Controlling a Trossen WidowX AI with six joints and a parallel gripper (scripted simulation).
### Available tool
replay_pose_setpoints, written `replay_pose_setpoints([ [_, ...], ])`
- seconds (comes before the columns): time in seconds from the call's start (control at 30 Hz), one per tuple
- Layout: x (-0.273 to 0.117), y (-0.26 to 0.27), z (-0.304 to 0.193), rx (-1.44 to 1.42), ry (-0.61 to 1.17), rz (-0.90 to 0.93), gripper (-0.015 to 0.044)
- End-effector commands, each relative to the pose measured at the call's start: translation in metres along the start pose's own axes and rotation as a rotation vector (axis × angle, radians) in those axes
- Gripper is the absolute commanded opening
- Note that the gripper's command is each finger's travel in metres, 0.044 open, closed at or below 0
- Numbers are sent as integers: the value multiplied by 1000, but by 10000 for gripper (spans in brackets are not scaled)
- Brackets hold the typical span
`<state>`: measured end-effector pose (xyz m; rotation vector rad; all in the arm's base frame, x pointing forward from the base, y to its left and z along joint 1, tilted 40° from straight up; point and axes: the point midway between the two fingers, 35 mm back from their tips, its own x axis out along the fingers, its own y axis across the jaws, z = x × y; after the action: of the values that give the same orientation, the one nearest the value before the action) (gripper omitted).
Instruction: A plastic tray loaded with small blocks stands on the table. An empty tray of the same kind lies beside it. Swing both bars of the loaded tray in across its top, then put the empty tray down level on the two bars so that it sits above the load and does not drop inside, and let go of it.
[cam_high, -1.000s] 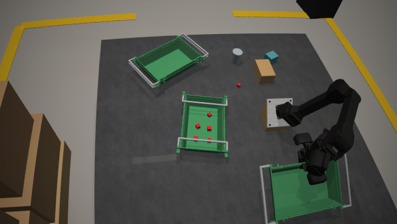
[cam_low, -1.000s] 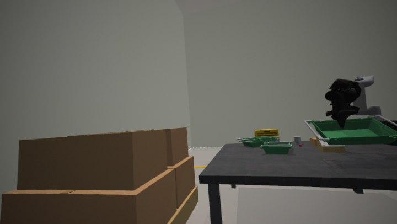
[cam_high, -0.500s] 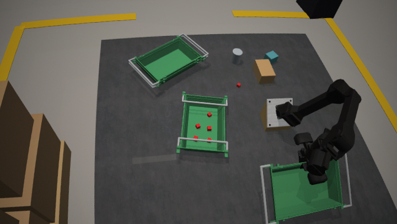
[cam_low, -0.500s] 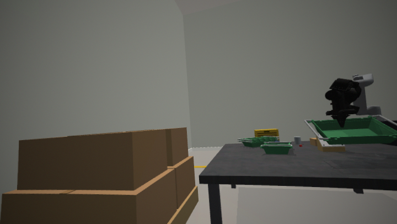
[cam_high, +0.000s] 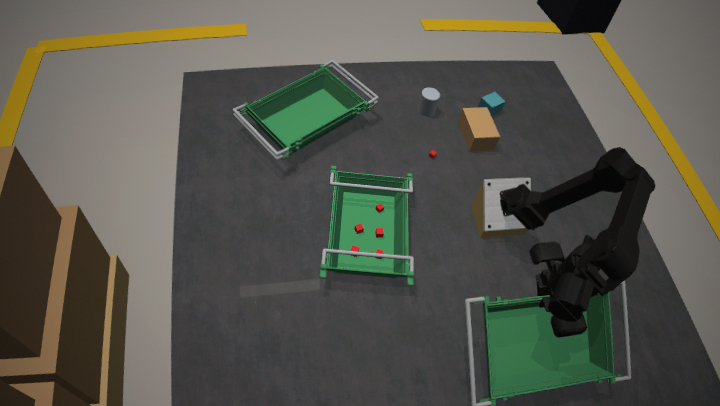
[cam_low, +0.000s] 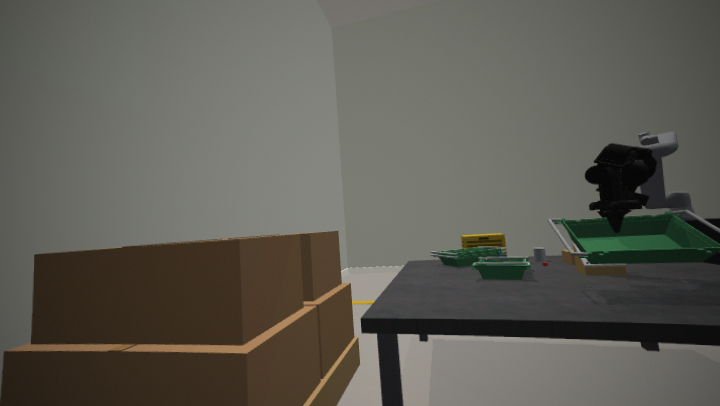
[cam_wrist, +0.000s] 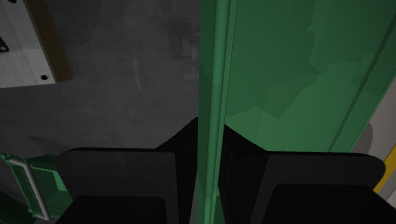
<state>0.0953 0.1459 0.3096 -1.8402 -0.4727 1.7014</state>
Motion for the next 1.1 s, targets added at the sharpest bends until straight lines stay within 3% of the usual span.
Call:
replay_pose_setpoints([
  [0.0,0,-3,-10,45,13,-4,0],
  [1.07,23,33,-120,561,47,109,0],
])
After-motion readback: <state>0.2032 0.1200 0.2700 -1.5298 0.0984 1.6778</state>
